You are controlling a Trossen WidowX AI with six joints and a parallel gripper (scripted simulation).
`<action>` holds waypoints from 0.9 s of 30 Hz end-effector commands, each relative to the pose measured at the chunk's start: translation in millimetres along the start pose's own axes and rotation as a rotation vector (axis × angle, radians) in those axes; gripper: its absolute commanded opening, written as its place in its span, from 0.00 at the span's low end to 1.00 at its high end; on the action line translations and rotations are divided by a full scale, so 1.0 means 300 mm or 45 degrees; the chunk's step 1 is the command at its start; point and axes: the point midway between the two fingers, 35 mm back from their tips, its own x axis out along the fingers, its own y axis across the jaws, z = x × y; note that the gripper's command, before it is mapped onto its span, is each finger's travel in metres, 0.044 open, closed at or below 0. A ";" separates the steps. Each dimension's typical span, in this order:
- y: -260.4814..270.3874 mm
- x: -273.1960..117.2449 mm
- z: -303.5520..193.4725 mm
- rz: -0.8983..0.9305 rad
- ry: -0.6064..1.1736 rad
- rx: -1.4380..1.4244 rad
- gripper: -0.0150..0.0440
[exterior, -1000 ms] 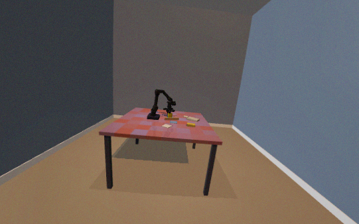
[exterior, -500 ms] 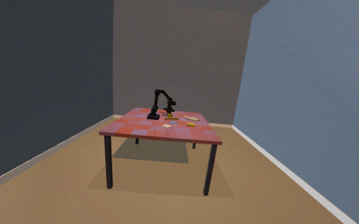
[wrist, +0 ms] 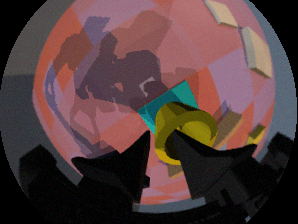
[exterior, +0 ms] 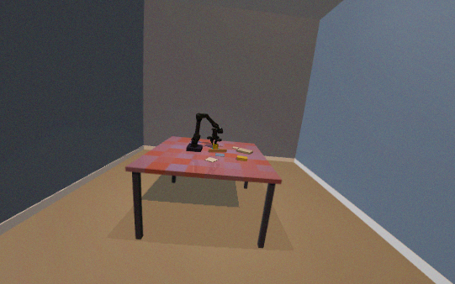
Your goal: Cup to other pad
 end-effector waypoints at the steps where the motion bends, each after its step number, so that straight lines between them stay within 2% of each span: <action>1: -0.002 -0.019 0.003 -0.002 -0.001 0.003 0.50; 27: -0.002 -0.134 0.008 -0.003 0.000 0.007 0.50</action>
